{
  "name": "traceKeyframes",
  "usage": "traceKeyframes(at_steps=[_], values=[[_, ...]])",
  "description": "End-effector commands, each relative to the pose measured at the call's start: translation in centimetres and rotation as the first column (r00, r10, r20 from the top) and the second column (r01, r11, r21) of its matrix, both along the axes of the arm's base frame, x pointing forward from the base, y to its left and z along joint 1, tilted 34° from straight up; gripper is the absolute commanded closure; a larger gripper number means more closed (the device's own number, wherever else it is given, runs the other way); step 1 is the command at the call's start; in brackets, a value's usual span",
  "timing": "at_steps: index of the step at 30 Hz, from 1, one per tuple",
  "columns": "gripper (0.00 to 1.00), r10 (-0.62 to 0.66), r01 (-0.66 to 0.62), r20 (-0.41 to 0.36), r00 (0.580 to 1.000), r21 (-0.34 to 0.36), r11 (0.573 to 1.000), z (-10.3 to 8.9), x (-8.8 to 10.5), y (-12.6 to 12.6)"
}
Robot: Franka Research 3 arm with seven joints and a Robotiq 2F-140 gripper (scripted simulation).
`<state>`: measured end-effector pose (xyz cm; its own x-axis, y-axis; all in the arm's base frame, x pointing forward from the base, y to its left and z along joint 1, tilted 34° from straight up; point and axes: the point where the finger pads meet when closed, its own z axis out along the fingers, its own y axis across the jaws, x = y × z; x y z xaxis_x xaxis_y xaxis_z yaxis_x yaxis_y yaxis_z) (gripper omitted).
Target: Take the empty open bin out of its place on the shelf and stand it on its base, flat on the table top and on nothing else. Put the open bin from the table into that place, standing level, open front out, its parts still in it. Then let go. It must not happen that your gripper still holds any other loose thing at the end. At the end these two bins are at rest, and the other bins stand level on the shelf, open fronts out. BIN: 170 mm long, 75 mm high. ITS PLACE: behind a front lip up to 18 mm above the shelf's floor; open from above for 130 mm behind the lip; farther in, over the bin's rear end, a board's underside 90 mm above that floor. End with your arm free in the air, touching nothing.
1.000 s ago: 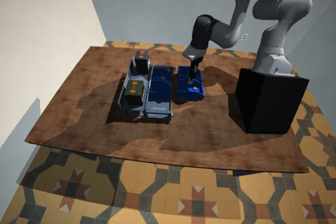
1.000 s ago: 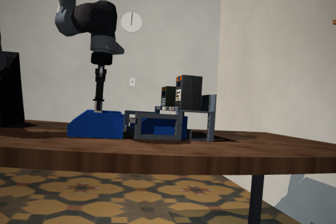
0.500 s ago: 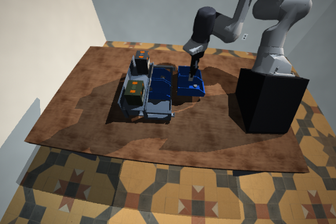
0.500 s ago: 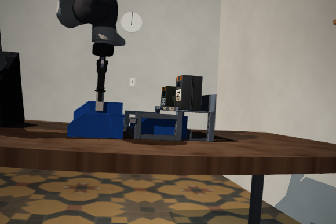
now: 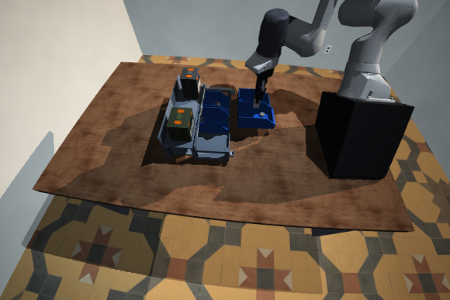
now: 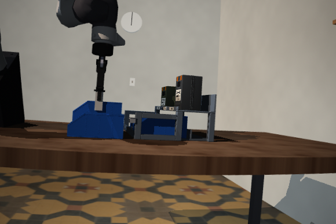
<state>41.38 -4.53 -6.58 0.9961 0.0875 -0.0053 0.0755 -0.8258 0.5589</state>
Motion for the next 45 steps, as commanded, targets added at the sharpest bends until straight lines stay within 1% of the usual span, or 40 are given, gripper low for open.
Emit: traceKeyframes(at_steps=[1, 6, 9, 14, 16, 20, 23, 45], values=[[1.00, -0.002, 0.002, 0.000, 1.000, -0.001, 1.000, 0.0, -0.1, 0.1], [1.00, -0.003, 0.003, 0.000, 1.000, -0.001, 1.000, -1.0, -0.4, 1.5], [1.00, -0.003, 0.003, 0.000, 1.000, -0.001, 1.000, -2.2, -0.8, 3.2], [1.00, -0.004, 0.004, 0.001, 1.000, 0.000, 1.000, -4.8, -1.6, 6.7], [1.00, -0.004, 0.004, 0.001, 1.000, 0.000, 1.000, -4.8, -1.6, 6.7], [1.00, -0.005, 0.005, 0.002, 1.000, 0.000, 1.000, -6.6, -2.2, 9.2], [1.00, -0.006, 0.006, 0.002, 1.000, 0.000, 1.000, -7.3, -2.4, 10.3], [1.00, -0.006, 0.006, 0.002, 1.000, 0.000, 1.000, -7.6, -2.3, 10.7]])
